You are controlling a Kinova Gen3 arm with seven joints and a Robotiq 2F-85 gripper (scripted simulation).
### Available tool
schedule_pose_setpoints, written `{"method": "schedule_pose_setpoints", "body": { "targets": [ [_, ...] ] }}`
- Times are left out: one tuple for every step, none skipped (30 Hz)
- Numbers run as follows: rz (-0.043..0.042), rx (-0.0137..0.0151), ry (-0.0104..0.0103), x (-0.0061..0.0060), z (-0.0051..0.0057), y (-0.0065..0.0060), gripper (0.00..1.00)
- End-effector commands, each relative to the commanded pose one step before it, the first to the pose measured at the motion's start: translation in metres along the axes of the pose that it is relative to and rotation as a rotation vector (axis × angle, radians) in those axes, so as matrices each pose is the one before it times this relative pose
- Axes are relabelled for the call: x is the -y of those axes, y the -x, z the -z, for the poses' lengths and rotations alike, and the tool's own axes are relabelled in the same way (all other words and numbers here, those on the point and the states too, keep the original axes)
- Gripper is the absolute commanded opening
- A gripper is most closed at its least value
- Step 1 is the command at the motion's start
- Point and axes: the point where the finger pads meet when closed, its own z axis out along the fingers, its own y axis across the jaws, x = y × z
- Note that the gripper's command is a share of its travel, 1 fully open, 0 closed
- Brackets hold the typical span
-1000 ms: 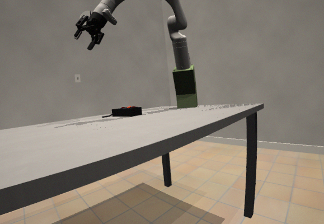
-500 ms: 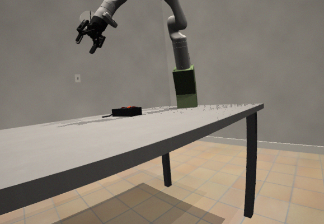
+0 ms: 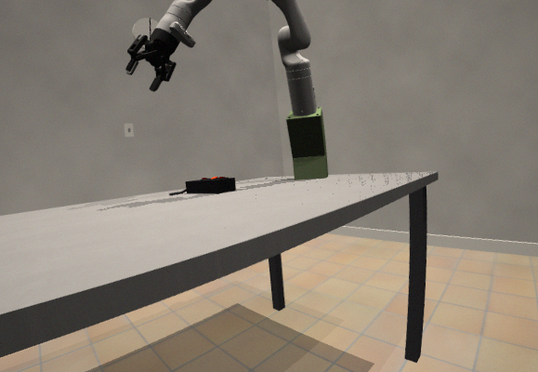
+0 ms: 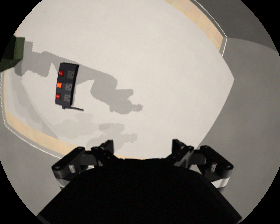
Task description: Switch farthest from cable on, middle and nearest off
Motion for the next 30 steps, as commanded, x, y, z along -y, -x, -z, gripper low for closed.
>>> {"method": "schedule_pose_setpoints", "body": {
  "targets": [
    [-0.01768,-0.00707,-0.02343,0.01280,-0.00638,0.00213,1.00],
    [0.00000,0.00000,0.00000,0.00000,0.00000,0.00000,1.00],
    [0.00000,0.00000,0.00000,0.00000,0.00000,0.00000,1.00],
    [0.00000,0.00000,0.00000,0.00000,0.00000,0.00000,1.00],
    [0.00000,0.00000,0.00000,0.00000,0.00000,0.00000,1.00],
    [0.00000,0.00000,0.00000,0.00000,0.00000,0.00000,1.00],
    [0.00000,0.00000,0.00000,0.00000,0.00000,0.00000,1.00],
    [0.00000,0.00000,0.00000,0.00000,0.00000,0.00000,1.00],
    [0.00000,0.00000,0.00000,0.00000,0.00000,0.00000,1.00],
    [0.00000,0.00000,0.00000,0.00000,0.00000,0.00000,1.00],
    [0.00000,0.00000,0.00000,0.00000,0.00000,0.00000,1.00],
    [0.00000,0.00000,0.00000,0.00000,0.00000,0.00000,1.00],
    [0.00000,0.00000,0.00000,0.00000,0.00000,0.00000,1.00],
    [0.00000,0.00000,0.00000,0.00000,0.00000,0.00000,1.00],
    [0.00000,0.00000,0.00000,0.00000,0.00000,0.00000,1.00],
    [0.00000,0.00000,0.00000,0.00000,0.00000,0.00000,1.00],
    [0.00000,0.00000,0.00000,0.00000,0.00000,0.00000,1.00],
    [0.00000,0.00000,0.00000,0.00000,0.00000,0.00000,1.00],
    [0.00000,0.00000,0.00000,0.00000,0.00000,0.00000,1.00],
    [-0.04726,-0.02021,-0.02445,0.01650,-0.00957,-0.00181,1.00],
    [0.00000,0.00000,0.00000,0.00000,0.00000,0.00000,1.00],
    [0.00000,0.00000,0.00000,0.00000,0.00000,0.00000,1.00],
    [0.00000,0.00000,0.00000,0.00000,0.00000,0.00000,1.00],
    [0.00000,0.00000,0.00000,0.00000,0.00000,0.00000,1.00],
    [0.00000,0.00000,0.00000,0.00000,0.00000,0.00000,1.00],
    [0.00000,0.00000,0.00000,0.00000,0.00000,0.00000,1.00],
    [0.00000,0.00000,0.00000,0.00000,0.00000,0.00000,1.00],
    [0.00000,0.00000,0.00000,0.00000,0.00000,0.00000,1.00],
    [0.00000,0.00000,0.00000,0.00000,0.00000,0.00000,1.00],
    [0.00000,0.00000,0.00000,0.00000,0.00000,0.00000,1.00]
  ]
}}
